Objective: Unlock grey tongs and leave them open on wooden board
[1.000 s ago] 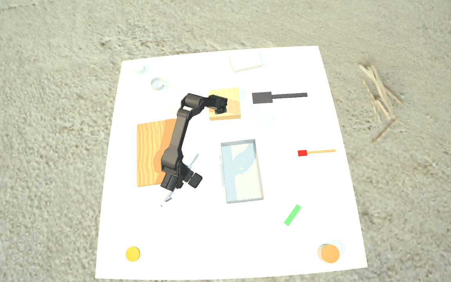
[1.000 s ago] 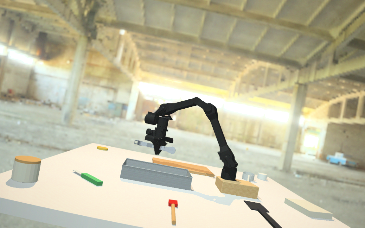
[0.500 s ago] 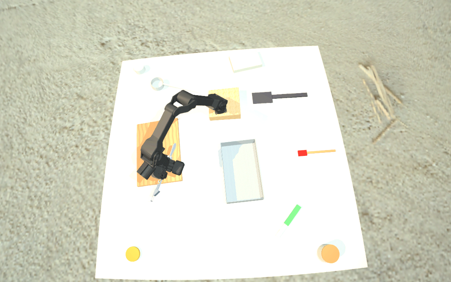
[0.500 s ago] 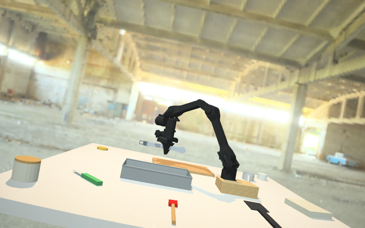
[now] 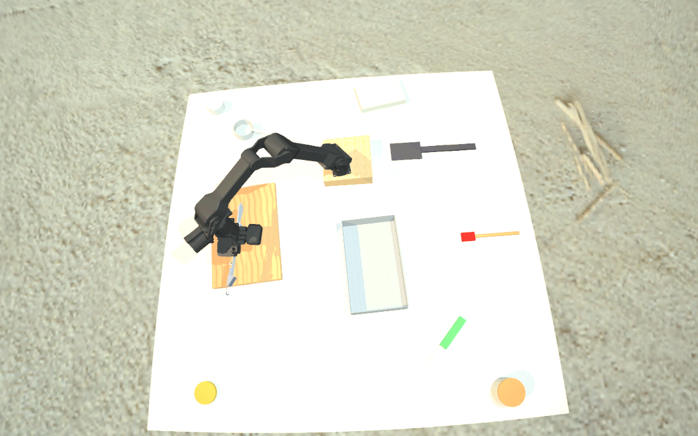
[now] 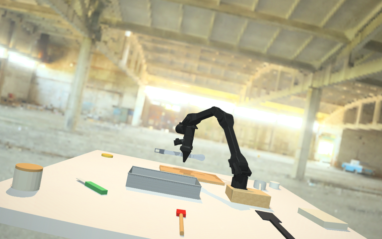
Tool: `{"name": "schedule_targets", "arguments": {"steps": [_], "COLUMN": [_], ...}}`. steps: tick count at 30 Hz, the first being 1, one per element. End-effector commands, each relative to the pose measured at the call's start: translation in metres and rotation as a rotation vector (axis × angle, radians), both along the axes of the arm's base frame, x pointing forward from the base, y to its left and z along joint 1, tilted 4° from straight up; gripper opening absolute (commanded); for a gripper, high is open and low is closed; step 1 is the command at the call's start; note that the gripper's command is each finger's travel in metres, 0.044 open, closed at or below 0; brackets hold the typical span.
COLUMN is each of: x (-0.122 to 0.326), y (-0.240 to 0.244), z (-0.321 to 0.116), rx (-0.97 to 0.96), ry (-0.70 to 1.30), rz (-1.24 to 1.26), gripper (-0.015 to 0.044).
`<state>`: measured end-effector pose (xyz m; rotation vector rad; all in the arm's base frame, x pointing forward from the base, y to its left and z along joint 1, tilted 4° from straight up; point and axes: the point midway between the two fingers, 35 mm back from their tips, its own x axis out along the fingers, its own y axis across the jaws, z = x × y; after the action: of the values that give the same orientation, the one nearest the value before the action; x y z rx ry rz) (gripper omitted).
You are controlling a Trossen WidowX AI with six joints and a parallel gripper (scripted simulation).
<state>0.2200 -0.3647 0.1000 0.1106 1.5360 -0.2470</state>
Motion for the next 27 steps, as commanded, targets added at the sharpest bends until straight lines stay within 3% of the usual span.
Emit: {"name": "schedule_targets", "arguments": {"steps": [1, 8, 18, 27], "x": [-0.018, -0.054, -0.055, -0.059], "y": [-0.014, -0.034, -0.034, -0.031], "z": [0.003, 0.005, 0.005, 0.007], "rx": [-0.005, -0.01, -0.009, 0.019], "ry": [-0.001, 0.013, 0.008, -0.227], "rz": [0.073, 0.189, 0.192, 0.204], "gripper": [-0.015, -0.015, -0.015, -0.015]}}
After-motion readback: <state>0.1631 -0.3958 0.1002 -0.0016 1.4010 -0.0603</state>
